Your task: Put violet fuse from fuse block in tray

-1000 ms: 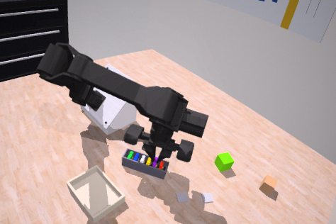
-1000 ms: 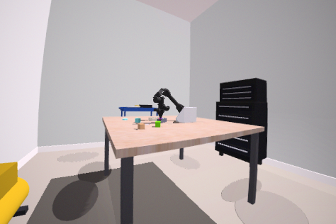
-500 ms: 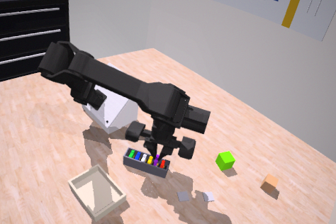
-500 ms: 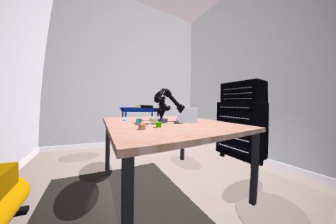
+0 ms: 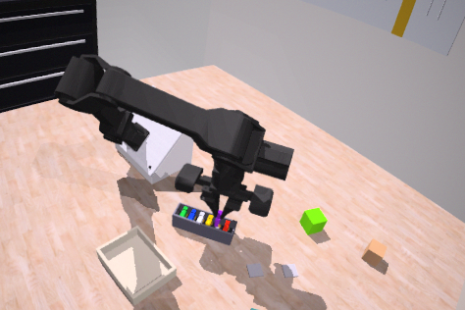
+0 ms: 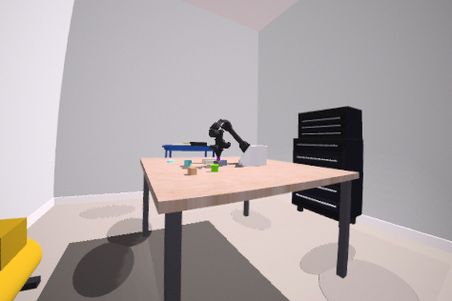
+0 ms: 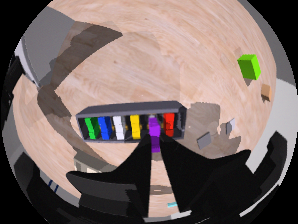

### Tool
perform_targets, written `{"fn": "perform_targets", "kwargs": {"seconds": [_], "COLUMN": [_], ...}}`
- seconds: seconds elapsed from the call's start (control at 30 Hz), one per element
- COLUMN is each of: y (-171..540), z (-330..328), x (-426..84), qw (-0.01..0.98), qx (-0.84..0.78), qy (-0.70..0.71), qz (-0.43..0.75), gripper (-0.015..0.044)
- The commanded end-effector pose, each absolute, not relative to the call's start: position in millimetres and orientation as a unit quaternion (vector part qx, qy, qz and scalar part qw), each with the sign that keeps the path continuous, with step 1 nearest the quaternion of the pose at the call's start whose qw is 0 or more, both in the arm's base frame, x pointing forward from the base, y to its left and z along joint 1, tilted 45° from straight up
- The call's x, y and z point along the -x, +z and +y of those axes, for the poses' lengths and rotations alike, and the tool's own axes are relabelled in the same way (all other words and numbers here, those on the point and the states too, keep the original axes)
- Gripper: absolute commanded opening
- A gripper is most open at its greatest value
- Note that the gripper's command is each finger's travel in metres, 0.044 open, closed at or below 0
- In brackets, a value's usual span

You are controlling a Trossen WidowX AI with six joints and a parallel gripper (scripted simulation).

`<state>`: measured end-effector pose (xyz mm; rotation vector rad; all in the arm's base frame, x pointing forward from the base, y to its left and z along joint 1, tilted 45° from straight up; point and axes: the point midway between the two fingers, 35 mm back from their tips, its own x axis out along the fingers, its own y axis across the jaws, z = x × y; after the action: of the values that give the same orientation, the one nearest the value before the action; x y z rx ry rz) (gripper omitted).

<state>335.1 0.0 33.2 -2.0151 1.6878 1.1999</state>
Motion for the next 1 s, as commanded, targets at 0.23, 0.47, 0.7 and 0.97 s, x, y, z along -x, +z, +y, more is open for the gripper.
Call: {"fn": "perform_targets", "kwargs": {"seconds": [0.23,0.47,0.7,0.97], "y": [38,40,43,51], "z": [5,8,10,18], "x": [-336,-336,-336,-336], "qw": [0.130,0.130,0.130,0.130], "qx": [0.692,0.692,0.692,0.692], "qy": [0.412,0.412,0.412,0.412], "qz": [0.579,0.579,0.579,0.579], "gripper": [0.0000,0.0000,0.0000,0.0000]}}
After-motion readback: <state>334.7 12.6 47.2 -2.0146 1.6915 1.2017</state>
